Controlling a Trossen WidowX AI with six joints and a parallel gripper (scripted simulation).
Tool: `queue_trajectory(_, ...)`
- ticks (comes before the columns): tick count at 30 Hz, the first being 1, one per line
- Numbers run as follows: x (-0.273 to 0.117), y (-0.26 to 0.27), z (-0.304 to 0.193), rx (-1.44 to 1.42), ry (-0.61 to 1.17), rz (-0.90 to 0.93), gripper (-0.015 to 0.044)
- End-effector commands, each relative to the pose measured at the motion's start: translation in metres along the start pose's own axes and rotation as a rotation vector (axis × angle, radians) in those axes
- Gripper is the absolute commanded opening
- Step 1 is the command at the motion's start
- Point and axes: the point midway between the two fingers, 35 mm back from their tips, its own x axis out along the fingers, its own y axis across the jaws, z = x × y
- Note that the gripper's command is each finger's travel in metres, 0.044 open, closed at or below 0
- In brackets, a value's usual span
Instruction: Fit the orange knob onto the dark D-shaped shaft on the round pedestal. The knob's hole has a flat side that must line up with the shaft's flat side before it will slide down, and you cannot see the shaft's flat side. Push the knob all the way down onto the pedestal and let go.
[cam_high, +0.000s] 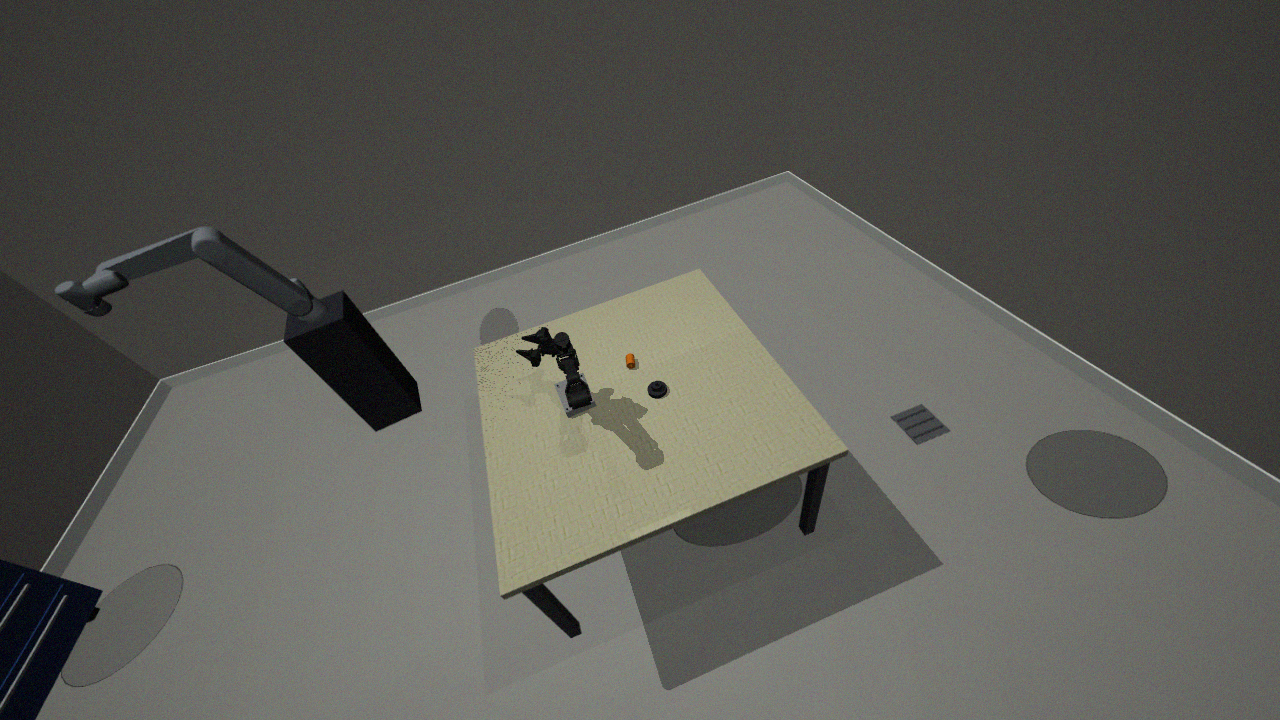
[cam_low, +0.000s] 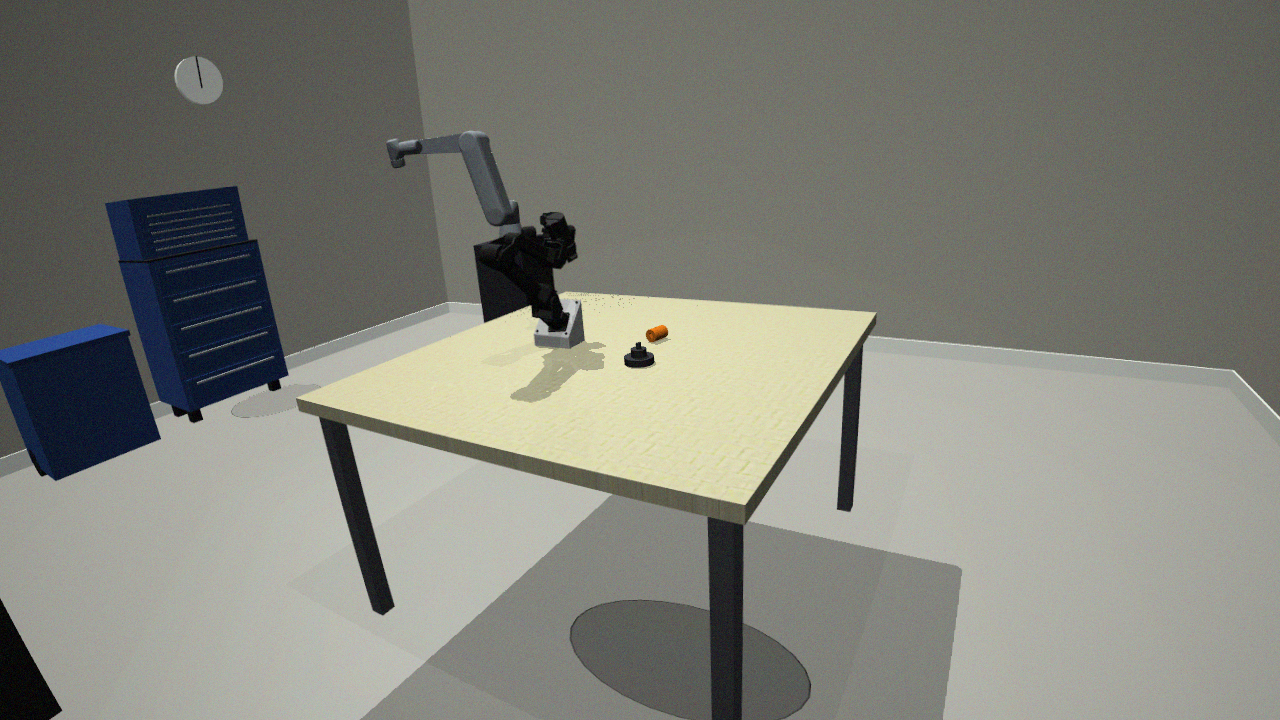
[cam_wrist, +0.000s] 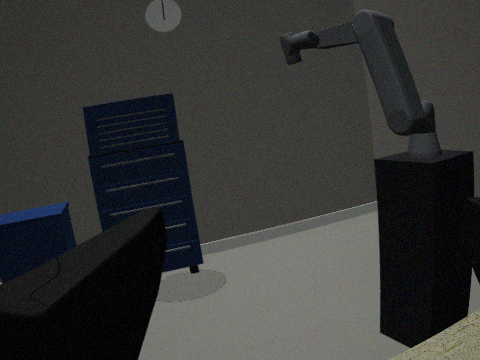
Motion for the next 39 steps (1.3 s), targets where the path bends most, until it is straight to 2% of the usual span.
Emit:
queue_trajectory(1, 0.000, -0.004, 0.002, 0.006, -0.005, -0.017, 0.0426)
queue_trajectory(3, -0.005, -0.039, 0.015, 0.053, -0.038, -0.150, 0.0440)
queue_trajectory(6, -0.029, -0.113, 0.030, 0.154, -0.063, -0.445, 0.0440)
queue_trajectory(11, -0.076, -0.186, 0.026, 0.278, -0.014, -0.771, 0.0440)
queue_trajectory(17, -0.148, -0.244, -0.001, 0.444, 0.140, -1.102, 0.0440)
queue_trajectory(22, -0.215, -0.265, -0.037, 0.588, 0.372, -1.318, 0.0440)
queue_trajectory(29, -0.302, -0.254, -0.085, 0.765, 0.836, -1.447, 0.0440)
queue_trajectory(36, -0.381, -0.212, -0.114, 0.889, 1.328, -1.346, 0.0440)
queue_trajectory(39, -0.390, -0.206, -0.116, 0.900, 1.390, -1.316, 0.0440)
